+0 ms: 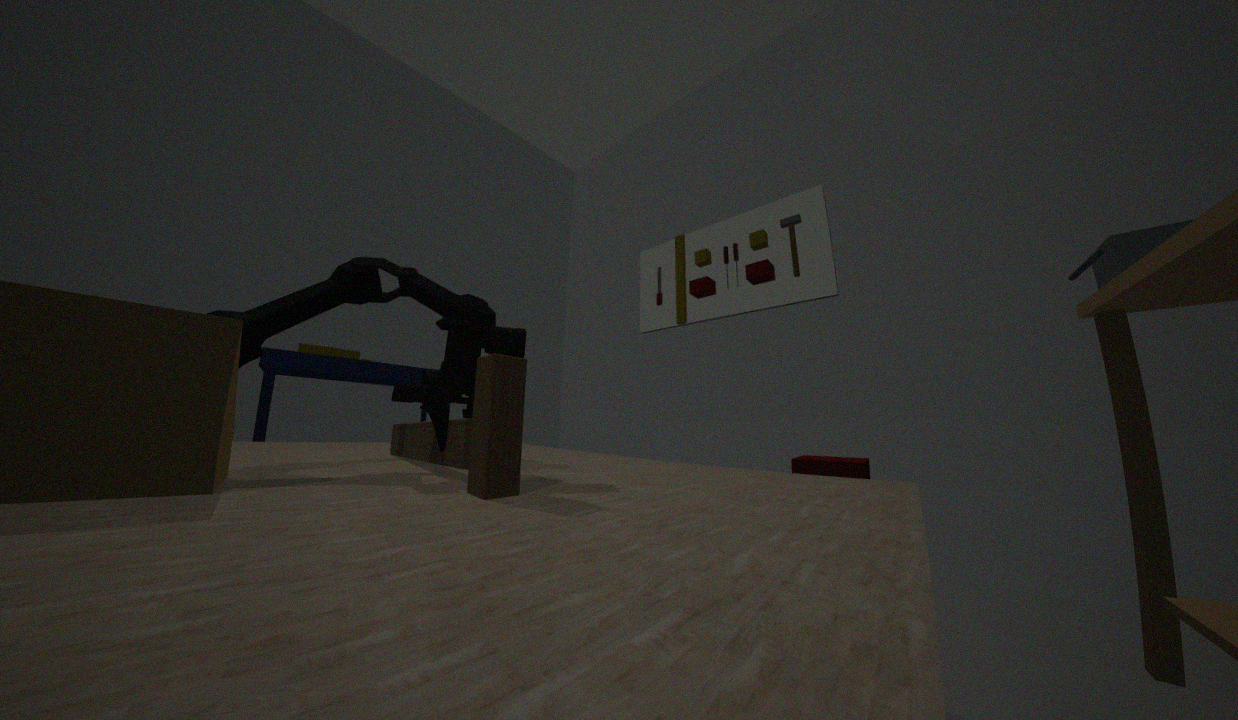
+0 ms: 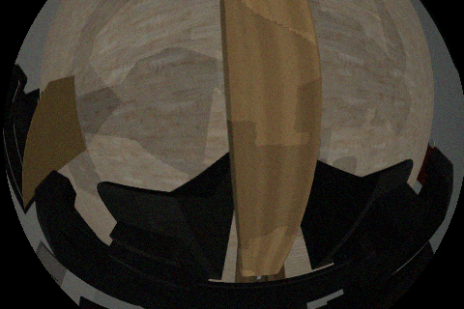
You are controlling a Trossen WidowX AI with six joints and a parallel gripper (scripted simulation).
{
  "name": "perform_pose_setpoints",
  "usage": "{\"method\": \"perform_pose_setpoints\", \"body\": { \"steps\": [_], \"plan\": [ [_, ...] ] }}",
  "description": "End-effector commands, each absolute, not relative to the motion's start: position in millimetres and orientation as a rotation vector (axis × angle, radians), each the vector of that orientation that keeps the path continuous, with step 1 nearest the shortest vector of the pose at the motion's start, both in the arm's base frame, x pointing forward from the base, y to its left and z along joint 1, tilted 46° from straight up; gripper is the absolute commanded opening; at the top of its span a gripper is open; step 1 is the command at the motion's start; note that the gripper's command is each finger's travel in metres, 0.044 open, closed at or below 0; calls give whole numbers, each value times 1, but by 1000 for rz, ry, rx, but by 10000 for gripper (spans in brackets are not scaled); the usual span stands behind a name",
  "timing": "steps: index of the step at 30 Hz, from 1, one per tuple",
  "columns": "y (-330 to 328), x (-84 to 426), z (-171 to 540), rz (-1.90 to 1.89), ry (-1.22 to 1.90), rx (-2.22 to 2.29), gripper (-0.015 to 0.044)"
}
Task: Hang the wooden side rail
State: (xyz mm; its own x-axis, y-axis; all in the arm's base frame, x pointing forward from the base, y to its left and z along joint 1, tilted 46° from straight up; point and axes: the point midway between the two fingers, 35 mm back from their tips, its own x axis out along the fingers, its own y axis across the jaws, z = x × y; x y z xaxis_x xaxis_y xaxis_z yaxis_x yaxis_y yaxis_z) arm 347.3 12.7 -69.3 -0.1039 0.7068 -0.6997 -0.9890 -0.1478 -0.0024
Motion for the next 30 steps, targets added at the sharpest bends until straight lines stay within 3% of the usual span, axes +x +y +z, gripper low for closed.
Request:
{"method": "perform_pose_setpoints", "body": {
  "steps": [1,30],
  "plan": [
    [7,352,-65,1609,559,-687,0],
    [6,354,-67,1609,559,-687,0]
  ]
}}
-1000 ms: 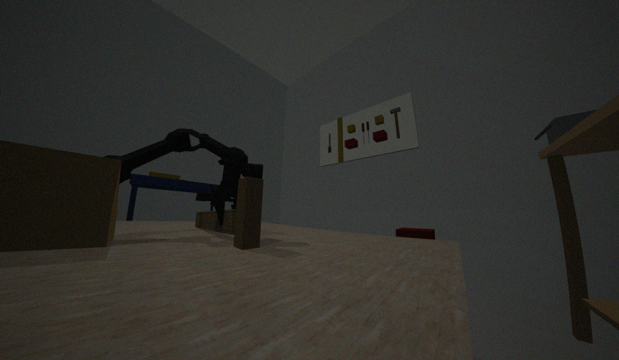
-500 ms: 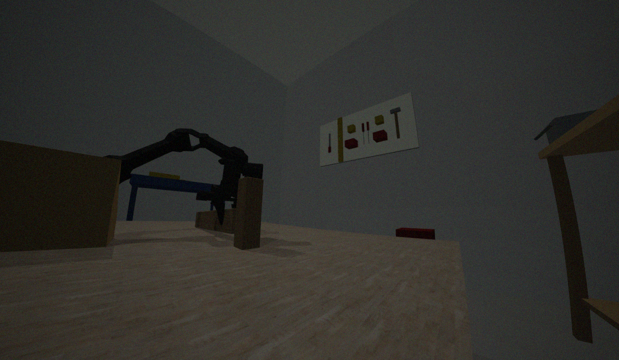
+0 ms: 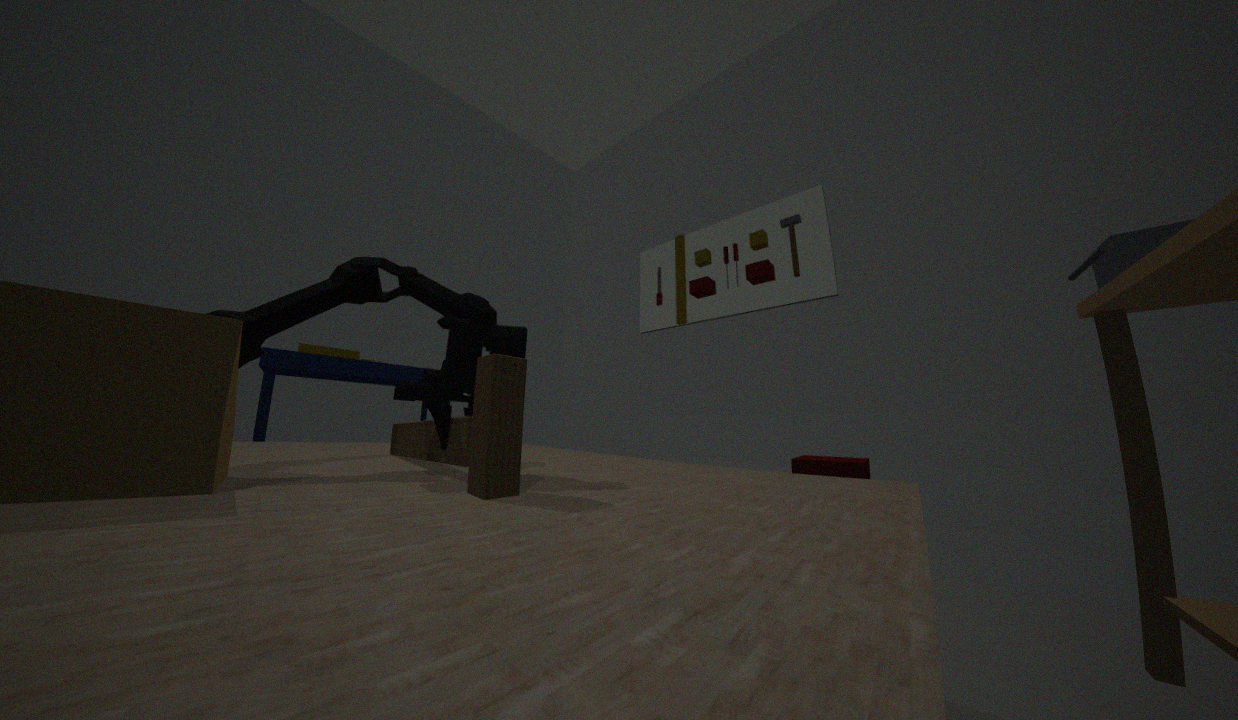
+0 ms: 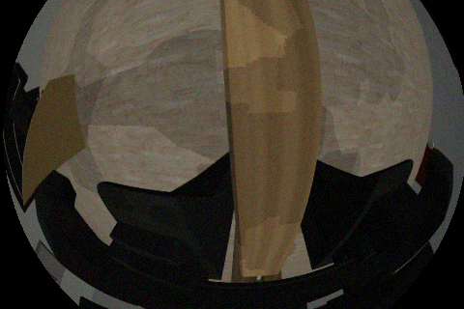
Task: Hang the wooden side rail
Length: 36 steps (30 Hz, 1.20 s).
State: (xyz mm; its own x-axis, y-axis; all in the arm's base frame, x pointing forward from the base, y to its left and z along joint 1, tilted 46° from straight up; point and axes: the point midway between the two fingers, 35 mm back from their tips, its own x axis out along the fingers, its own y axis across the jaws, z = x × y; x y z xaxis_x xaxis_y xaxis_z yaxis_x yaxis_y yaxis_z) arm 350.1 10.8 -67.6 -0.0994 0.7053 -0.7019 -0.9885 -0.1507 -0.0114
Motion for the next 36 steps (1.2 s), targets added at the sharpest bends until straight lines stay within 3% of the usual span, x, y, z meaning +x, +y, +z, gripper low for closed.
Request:
{"method": "perform_pose_setpoints", "body": {
  "steps": [1,36],
  "plan": [
    [6,354,-67,1609,559,-687,0],
    [4,353,-71,1609,559,-687,0]
  ]
}}
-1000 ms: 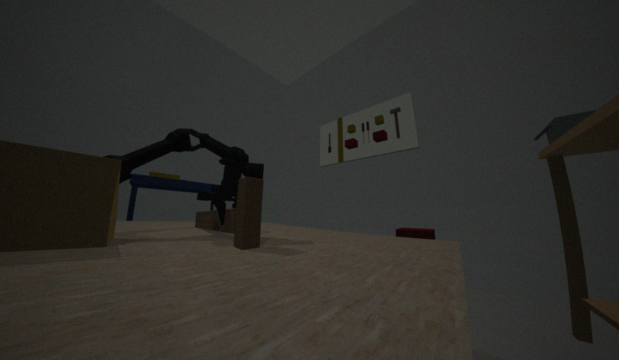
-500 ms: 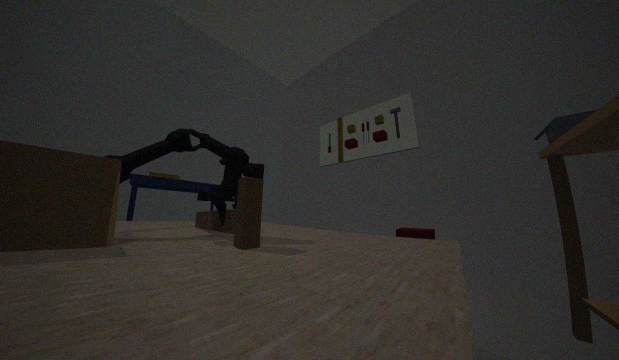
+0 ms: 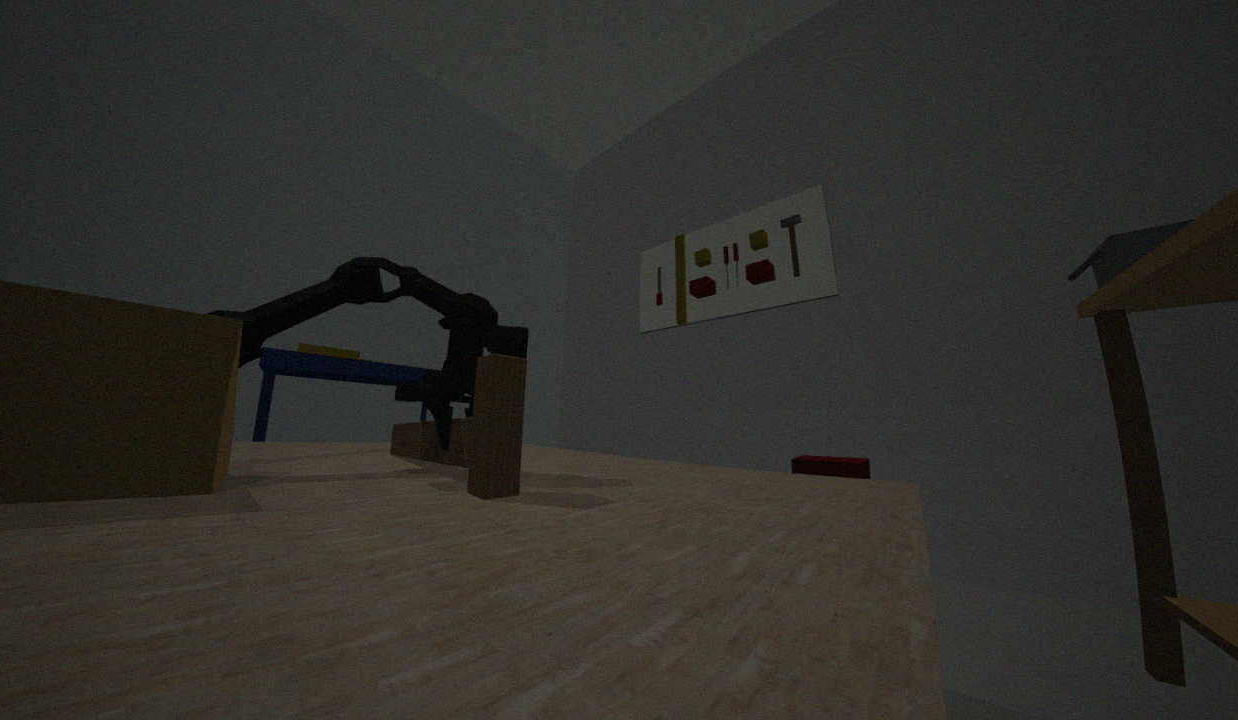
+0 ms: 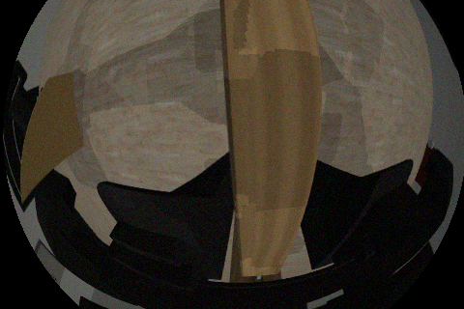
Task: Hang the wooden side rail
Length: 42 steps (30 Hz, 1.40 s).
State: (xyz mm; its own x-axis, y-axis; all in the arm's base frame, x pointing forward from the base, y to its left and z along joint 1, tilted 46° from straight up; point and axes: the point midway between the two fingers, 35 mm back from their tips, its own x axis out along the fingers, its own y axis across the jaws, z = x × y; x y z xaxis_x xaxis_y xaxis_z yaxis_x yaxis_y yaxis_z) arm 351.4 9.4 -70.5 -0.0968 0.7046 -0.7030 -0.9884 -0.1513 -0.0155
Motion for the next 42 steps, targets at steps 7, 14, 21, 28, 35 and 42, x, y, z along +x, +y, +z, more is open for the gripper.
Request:
{"method": "perform_pose_setpoints", "body": {
  "steps": [7,14,21,28,35,42],
  "plan": [
    [4,352,-72,1609,559,-687,0],
    [4,351,-73,1609,559,-687,0],
    [3,350,-74,1609,559,-687,0],
    [3,351,-74,1609,559,-687,0],
    [2,351,-74,1609,559,-687,0],
    [1,352,-74,1609,559,-687,0]
  ]
}}
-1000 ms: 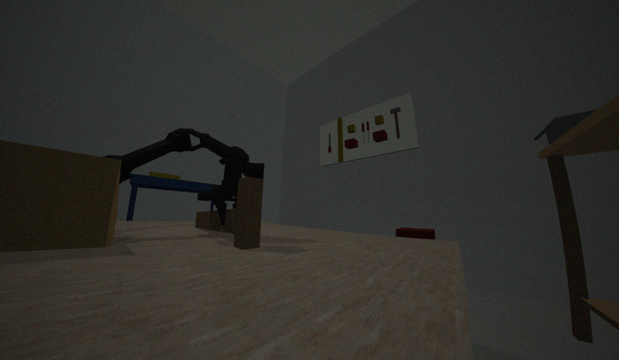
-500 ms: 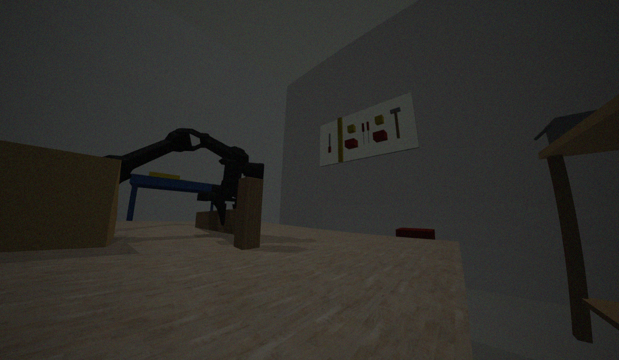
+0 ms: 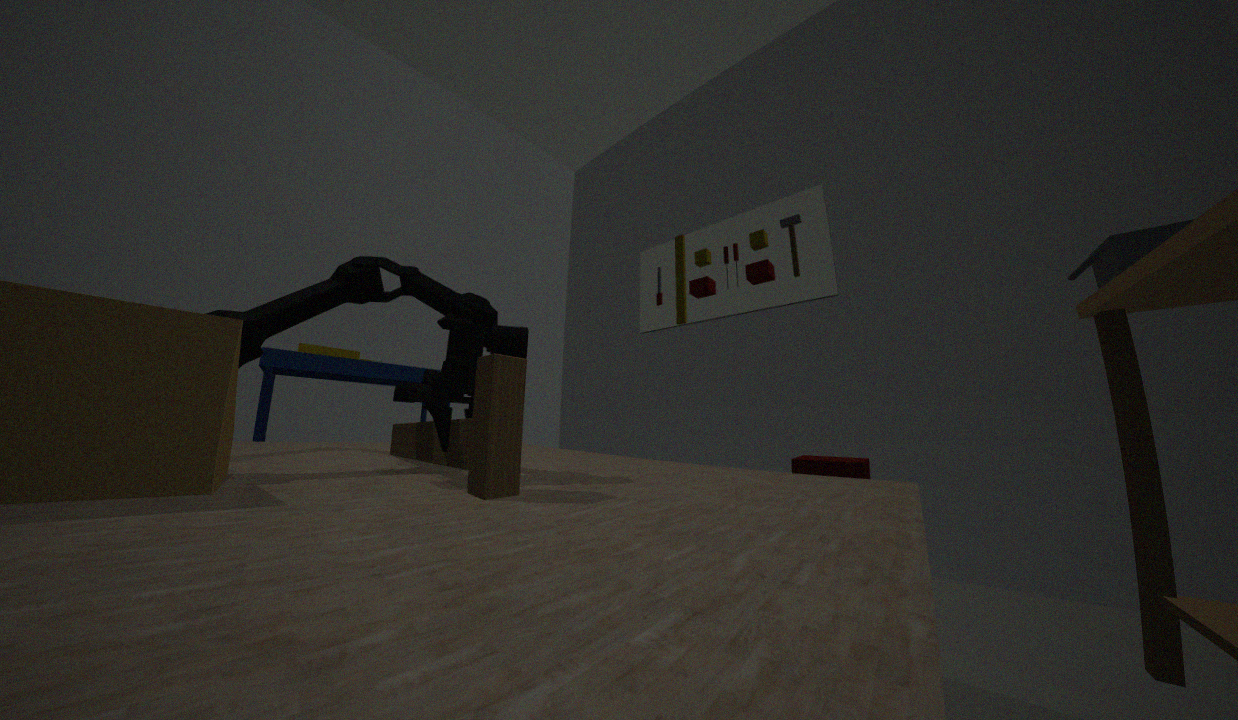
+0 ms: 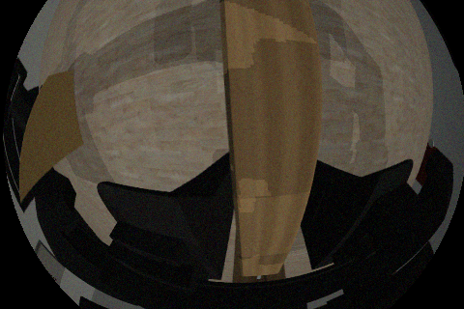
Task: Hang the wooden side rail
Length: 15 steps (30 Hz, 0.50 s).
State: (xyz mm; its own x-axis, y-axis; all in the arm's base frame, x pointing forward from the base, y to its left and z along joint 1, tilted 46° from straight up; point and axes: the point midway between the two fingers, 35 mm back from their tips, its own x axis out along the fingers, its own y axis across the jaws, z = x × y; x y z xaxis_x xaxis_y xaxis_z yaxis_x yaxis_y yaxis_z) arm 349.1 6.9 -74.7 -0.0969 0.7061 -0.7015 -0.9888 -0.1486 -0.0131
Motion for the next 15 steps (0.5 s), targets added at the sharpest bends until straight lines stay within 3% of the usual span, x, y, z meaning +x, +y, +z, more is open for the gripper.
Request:
{"method": "perform_pose_setpoints", "body": {
  "steps": [1,15],
  "plan": [
    [1,352,-74,1609,559,-688,0],
    [0,353,-74,1609,559,-688,0]
  ]
}}
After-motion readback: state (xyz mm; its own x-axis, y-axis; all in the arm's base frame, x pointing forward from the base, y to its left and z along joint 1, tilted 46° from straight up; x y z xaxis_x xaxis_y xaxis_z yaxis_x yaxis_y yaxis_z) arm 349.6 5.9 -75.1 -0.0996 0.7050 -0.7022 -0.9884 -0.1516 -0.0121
